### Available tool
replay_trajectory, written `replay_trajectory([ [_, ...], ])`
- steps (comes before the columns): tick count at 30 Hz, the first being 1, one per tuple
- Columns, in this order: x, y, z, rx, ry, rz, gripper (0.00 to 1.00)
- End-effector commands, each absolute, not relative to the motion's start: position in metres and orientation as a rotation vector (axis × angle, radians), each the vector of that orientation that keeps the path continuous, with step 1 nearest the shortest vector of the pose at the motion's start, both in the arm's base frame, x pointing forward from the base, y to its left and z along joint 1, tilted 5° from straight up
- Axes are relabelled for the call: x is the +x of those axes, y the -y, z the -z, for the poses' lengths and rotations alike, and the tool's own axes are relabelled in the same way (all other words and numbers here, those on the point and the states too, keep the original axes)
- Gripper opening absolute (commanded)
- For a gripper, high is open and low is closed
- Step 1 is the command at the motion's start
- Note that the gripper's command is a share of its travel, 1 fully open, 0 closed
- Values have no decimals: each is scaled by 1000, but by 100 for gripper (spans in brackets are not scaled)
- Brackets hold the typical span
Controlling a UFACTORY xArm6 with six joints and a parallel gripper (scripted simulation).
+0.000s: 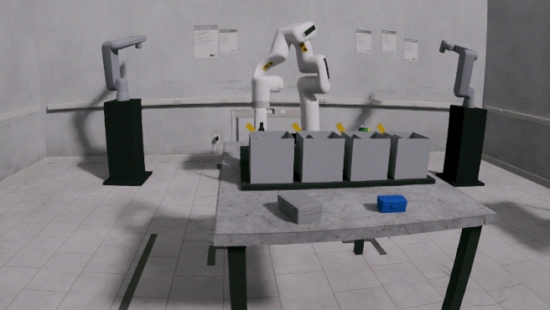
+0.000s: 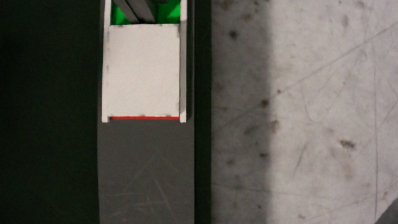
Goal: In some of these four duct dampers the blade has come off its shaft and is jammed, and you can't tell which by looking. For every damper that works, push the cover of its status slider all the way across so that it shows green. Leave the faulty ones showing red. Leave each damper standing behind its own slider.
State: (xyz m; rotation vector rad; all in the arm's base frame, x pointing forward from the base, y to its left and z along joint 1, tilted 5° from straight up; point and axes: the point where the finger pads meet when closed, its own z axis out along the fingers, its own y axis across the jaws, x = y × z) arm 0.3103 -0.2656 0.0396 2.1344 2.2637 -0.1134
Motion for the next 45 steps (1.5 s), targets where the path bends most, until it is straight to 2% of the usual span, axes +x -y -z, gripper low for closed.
replay_trajectory([
  [1,312,269,-41,2132,-2261,113,0],
  [45,313,268,-81,2132,-2261,113,0],
])
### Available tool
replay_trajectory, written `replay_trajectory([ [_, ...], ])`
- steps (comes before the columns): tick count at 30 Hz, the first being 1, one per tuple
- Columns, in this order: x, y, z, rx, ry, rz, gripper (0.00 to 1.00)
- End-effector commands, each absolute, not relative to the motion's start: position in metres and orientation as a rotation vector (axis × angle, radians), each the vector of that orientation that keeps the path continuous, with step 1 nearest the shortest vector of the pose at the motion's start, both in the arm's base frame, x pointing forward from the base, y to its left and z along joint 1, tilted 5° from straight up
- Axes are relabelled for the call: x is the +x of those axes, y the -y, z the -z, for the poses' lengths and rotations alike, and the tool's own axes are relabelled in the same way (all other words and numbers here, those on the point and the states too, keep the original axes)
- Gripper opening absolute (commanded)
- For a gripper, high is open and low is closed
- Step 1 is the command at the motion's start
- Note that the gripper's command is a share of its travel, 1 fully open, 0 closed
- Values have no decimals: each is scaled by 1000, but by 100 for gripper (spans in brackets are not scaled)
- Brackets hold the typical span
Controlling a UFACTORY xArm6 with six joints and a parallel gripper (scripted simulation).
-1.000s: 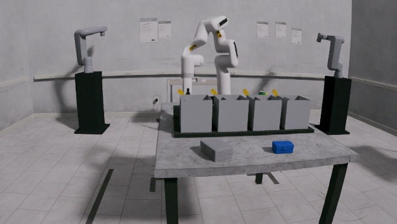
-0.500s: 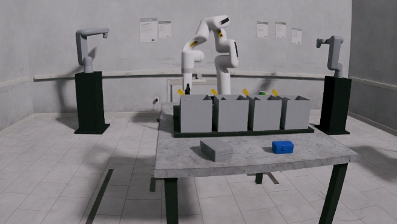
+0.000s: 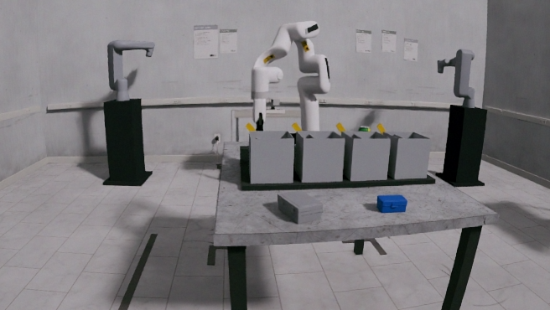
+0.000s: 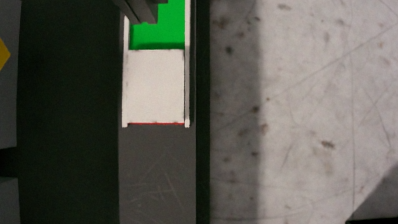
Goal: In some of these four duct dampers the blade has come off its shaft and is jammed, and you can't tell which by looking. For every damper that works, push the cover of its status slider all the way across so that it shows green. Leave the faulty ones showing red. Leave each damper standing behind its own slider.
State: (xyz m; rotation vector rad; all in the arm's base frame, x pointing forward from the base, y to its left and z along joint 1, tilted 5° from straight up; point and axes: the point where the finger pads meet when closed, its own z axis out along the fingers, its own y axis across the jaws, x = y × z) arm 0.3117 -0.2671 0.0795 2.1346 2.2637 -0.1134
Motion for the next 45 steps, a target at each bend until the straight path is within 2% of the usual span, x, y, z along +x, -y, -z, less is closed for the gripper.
replay_trajectory([
  [1,313,268,-81,2132,-2261,113,0],
  [2,313,268,-81,2132,-2261,113,100],
  [29,314,264,-135,2132,-2261,113,100],
  [45,314,264,-138,2132,-2261,113,100],
])
